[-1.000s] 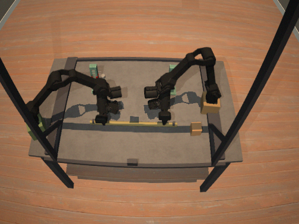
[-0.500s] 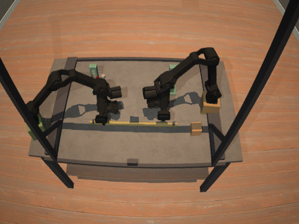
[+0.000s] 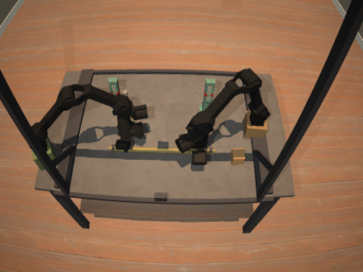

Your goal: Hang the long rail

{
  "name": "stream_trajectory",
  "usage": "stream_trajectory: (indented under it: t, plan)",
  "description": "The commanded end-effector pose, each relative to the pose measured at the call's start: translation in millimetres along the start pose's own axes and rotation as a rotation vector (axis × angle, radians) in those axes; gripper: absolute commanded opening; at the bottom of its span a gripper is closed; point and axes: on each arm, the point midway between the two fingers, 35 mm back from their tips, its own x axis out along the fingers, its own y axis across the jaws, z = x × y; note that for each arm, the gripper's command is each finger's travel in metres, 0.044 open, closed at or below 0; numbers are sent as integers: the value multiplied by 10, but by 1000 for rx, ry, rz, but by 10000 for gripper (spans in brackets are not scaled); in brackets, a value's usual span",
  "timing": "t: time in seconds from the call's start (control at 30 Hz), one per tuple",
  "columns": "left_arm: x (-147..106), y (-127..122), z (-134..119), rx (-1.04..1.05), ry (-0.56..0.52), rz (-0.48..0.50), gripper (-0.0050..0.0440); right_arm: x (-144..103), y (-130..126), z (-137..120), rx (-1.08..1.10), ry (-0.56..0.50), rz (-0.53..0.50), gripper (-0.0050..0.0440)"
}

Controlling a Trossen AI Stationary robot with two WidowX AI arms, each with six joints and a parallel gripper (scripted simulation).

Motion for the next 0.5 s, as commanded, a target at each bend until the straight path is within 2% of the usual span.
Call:
stream_trajectory:
  t: [0.0,0.47]
  plan:
    - [-91,-26,54,13,-27,0,-50,-45,63,59,11,-24,-55,225]
    - [-91,-26,54,13,-27,0,-50,146,8,24,8,-6,-64,225]
